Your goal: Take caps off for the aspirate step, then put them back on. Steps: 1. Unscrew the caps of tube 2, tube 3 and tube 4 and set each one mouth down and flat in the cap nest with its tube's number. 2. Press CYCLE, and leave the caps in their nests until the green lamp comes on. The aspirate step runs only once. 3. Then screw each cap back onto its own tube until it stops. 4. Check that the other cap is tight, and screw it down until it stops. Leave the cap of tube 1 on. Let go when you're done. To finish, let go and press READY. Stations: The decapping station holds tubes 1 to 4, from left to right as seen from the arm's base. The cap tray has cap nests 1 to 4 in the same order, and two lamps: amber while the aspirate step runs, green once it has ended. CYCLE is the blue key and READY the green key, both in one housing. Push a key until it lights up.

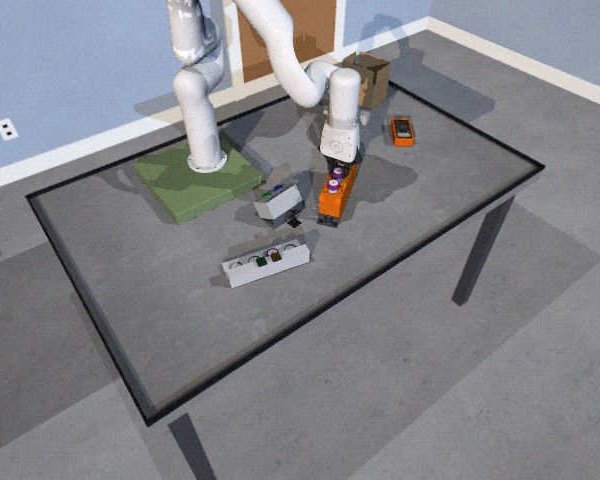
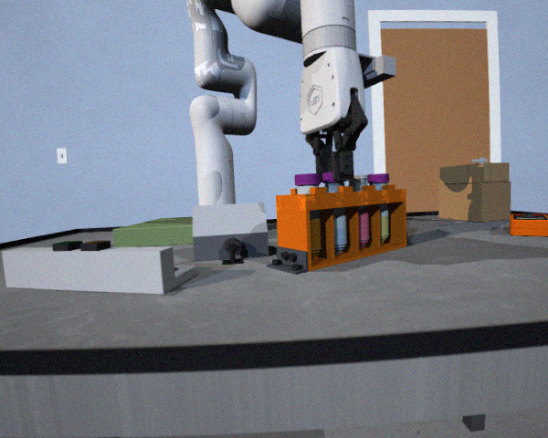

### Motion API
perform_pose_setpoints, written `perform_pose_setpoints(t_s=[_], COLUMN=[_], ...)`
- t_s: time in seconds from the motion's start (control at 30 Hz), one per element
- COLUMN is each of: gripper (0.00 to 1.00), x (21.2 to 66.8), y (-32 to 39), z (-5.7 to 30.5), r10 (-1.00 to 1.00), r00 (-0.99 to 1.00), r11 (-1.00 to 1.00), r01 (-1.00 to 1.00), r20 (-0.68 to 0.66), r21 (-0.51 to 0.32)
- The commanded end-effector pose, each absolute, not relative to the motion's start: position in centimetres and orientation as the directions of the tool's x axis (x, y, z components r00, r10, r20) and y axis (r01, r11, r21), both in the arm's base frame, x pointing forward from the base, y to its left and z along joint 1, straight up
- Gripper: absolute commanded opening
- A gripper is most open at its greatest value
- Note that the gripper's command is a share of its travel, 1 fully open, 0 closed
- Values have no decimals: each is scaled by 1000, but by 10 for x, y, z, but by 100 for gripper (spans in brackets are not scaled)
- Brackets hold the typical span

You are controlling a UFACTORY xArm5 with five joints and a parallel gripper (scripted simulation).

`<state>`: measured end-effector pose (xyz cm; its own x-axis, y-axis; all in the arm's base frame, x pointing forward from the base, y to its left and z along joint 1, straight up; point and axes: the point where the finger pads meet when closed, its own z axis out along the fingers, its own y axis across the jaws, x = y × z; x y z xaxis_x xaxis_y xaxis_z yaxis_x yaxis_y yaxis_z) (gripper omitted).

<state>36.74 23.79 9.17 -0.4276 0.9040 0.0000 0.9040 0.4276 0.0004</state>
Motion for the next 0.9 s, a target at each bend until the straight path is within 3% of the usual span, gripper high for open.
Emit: perform_pose_setpoints(t_s=[0.0,0.3,0.57,0.87], gripper=[0,0,0,0], x=[368,368,368,368], y=[238,238,238,238], z=[93,93,93,93], r10=[751,523,161,148], r00=[-660,-852,-987,-989], r11=[660,852,987,989], r01=[751,523,161,148], r20=[1,0,-1,-1], r21=[4,4,3,3])
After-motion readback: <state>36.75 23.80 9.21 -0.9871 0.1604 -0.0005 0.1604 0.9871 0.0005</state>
